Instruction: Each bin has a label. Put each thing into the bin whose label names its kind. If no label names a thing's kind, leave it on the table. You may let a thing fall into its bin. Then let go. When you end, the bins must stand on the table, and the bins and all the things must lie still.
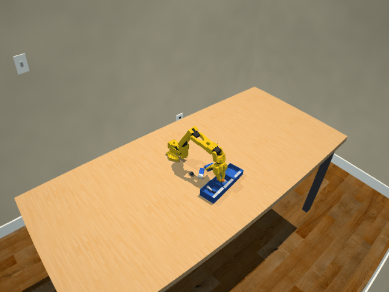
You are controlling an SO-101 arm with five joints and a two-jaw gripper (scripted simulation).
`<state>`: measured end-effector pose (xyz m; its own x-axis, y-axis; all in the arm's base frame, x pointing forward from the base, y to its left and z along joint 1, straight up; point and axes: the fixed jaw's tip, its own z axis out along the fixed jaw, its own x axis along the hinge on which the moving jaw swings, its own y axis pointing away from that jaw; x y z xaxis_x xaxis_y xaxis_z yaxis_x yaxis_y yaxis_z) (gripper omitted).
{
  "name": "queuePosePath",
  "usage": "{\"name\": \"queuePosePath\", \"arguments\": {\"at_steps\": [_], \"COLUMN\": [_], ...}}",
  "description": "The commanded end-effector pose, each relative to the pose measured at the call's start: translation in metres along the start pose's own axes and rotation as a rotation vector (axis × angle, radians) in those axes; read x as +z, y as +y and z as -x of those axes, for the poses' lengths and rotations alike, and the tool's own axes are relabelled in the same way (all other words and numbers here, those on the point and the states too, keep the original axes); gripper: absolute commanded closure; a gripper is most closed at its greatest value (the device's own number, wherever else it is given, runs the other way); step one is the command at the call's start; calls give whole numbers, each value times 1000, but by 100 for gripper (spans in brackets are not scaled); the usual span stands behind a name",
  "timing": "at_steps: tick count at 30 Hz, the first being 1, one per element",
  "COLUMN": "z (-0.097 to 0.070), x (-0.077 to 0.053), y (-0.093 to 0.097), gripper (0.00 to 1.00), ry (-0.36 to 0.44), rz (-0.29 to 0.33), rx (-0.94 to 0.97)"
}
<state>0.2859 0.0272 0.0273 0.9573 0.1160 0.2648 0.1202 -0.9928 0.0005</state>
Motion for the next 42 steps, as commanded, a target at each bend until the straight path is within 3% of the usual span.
{"name": "queuePosePath", "arguments": {"at_steps": [1, 18, 31, 42], "z": [-9, -9, -10, -11], "x": [-12, -12, -13, -36], "y": [3, 3, 3, 3], "gripper": [98, 85, 84, 84], "ry": [62, 62, 62, 62], "rz": [2, 2, 2, 2], "rx": [0, 0, 0, 0]}}
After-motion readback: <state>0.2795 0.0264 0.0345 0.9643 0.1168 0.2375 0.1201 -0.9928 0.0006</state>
